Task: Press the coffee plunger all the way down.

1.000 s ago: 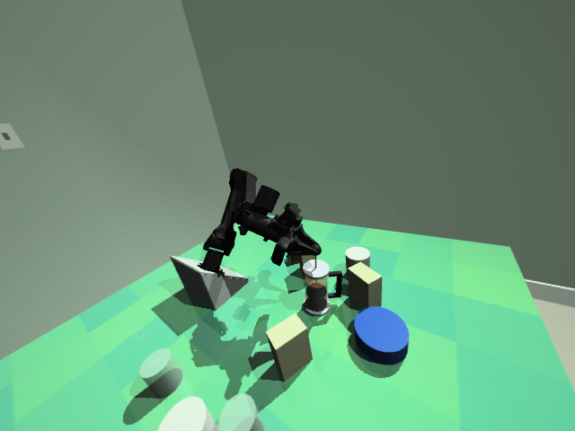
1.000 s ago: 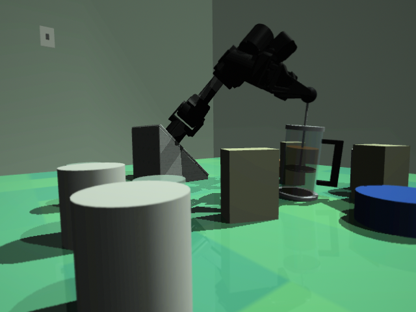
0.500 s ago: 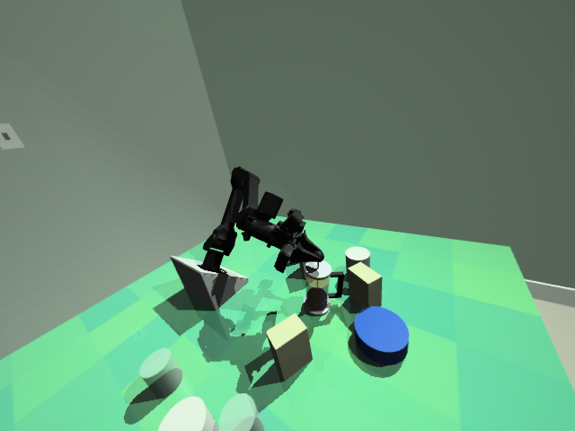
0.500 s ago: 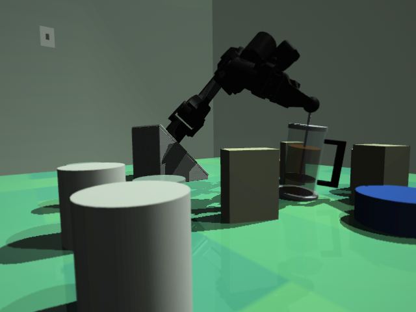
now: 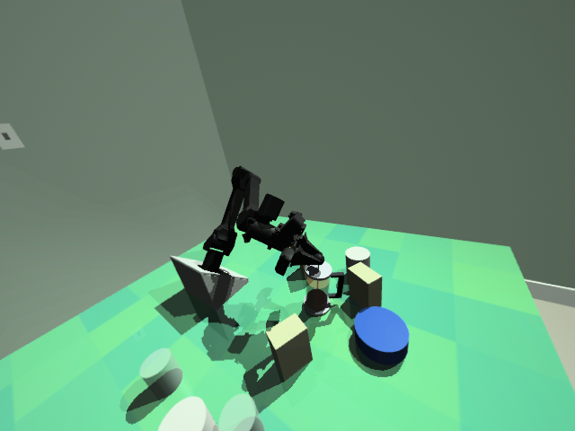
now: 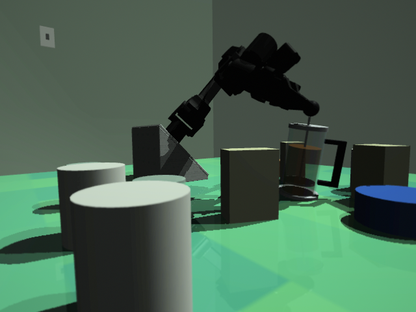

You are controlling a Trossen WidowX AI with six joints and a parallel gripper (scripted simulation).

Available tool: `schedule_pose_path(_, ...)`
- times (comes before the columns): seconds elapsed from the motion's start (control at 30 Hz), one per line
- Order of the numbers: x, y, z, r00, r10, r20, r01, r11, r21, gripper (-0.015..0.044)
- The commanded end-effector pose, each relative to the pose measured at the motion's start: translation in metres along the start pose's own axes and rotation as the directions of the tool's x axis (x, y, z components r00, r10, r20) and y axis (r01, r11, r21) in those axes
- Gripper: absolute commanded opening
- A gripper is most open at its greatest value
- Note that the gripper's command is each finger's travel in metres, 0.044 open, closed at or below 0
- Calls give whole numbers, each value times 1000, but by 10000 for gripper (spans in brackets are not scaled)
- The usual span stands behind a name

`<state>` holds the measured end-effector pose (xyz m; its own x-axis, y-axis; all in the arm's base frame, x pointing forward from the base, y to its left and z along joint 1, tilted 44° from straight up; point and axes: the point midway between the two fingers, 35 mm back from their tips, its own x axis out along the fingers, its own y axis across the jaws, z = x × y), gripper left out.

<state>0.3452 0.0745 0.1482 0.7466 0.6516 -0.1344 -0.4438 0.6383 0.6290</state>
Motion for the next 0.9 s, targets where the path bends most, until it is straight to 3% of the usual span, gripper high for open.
schedule_pose_path(0.0, 3, 0, -5, 1000, 9, -19, -9, 1000, 17, 130)
schedule_pose_path(0.83, 2, -1, 0, 1000, 5, -7, -5, 1000, 6, 130)
schedule_pose_path(0.87, 2, -1, 0, 1000, 5, -7, -5, 1000, 6, 156)
